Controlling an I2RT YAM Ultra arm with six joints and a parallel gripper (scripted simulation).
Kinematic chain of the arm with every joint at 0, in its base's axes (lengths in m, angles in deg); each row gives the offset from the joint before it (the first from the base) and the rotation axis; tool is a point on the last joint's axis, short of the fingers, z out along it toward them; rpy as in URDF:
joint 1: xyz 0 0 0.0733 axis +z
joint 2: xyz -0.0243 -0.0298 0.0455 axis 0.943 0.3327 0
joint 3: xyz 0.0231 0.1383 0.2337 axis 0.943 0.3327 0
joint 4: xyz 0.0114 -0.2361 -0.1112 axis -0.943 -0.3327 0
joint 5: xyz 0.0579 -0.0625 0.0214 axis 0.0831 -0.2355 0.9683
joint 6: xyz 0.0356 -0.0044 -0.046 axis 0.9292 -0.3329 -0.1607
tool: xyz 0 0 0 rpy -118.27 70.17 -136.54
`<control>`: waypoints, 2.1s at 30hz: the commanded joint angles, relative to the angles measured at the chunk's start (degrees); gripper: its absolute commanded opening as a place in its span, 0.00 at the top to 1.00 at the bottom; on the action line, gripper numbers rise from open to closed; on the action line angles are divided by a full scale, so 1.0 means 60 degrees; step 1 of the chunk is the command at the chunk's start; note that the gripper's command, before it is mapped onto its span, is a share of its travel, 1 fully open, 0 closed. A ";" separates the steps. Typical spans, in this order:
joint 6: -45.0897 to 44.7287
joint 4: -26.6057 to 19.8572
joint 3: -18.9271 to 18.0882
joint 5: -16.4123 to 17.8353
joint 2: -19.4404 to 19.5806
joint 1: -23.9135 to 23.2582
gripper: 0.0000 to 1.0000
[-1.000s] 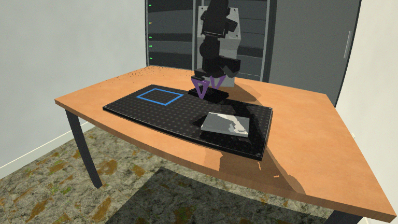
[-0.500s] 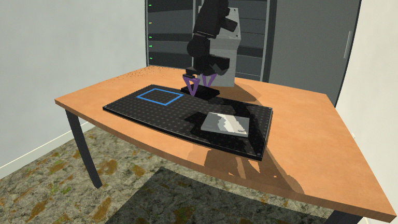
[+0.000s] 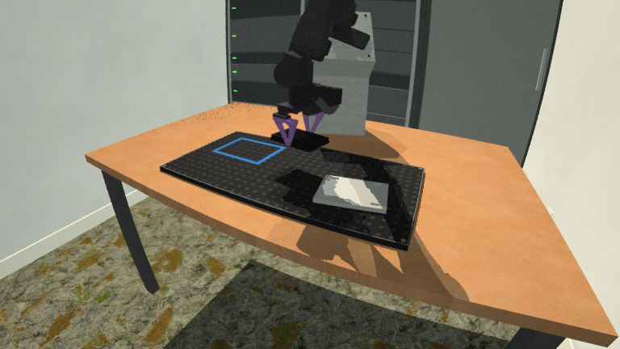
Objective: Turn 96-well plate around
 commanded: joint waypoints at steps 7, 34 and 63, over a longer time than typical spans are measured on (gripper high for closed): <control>-0.0662 0.0631 0.0437 0.0796 0.0375 -0.0847 1.00; -0.2199 0.1529 0.0214 0.2305 0.1787 -0.2902 1.00; -0.3920 0.1460 -0.0620 0.3609 0.3768 -0.4838 1.00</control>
